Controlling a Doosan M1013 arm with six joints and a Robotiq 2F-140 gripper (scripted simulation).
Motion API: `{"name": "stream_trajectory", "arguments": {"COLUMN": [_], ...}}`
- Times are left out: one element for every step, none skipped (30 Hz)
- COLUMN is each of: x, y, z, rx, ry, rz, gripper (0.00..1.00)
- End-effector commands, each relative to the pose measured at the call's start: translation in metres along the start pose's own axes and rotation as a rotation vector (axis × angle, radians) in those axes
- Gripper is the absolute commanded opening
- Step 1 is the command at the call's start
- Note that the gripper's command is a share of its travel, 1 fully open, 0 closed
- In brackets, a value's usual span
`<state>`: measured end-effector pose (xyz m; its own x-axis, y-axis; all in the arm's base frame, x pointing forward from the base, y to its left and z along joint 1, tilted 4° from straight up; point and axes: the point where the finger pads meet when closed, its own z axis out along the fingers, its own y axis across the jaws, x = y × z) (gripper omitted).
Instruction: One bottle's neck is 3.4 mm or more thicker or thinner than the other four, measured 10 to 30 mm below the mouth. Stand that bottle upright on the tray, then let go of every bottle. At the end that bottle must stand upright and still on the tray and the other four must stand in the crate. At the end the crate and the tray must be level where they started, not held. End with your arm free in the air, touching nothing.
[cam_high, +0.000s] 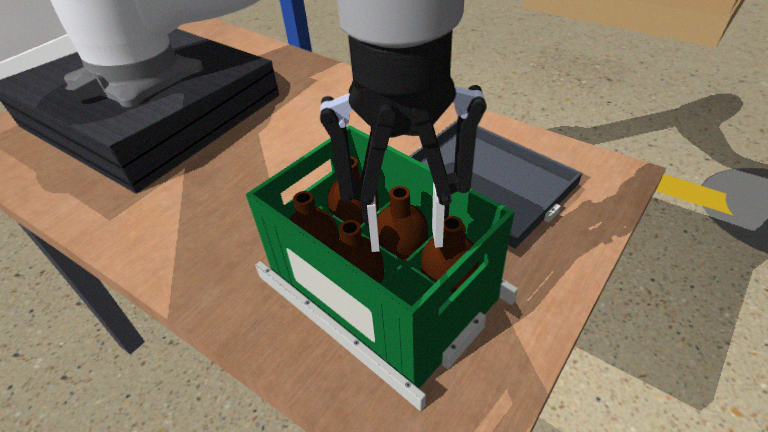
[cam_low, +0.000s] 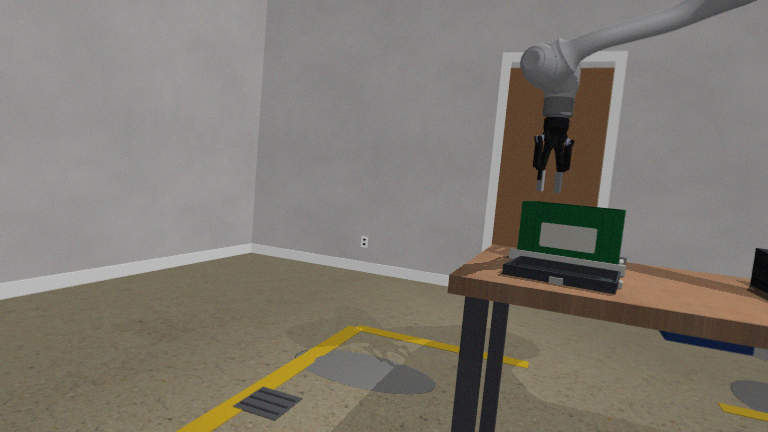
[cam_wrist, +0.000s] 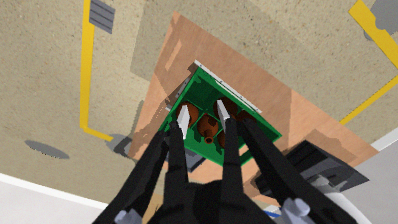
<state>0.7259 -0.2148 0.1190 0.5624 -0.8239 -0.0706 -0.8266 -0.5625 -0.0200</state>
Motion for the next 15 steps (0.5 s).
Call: {"name": "stream_trajectory", "arguments": {"x": [0.0,0.0,0.0,0.0,0.0,0.0,0.0,0.0,0.0,0.0,0.0,0.0,0.0,0.0,0.0], "y": [0.0,0.0,0.0,0.0,0.0,0.0,0.0,0.0,0.0,0.0,0.0,0.0,0.0,0.0,0.0], "z": [0.004,0.005,0.006,0.008,0.009,0.01,0.012,0.013,0.014,0.015,0.016,0.017,0.018,0.018,0.018], "rx": [0.0,0.0,0.0,0.0,0.0,0.0,0.0,0.0,0.0,0.0,0.0,0.0,0.0,0.0,0.0], "ry": [0.0,0.0,0.0,0.0,0.0,0.0,0.0,0.0,0.0,0.0,0.0,0.0,0.0,0.0,0.0], "rz": [0.0,0.0,0.0,0.0,0.0,0.0,0.0,0.0,0.0,0.0,0.0,0.0,0.0,0.0,0.0], "gripper": [0.38,0.38,0.38,0.38,0.38,0.38,0.38,0.38,0.38,0.38,0.38,0.38,0.38,0.38,0.38]}}
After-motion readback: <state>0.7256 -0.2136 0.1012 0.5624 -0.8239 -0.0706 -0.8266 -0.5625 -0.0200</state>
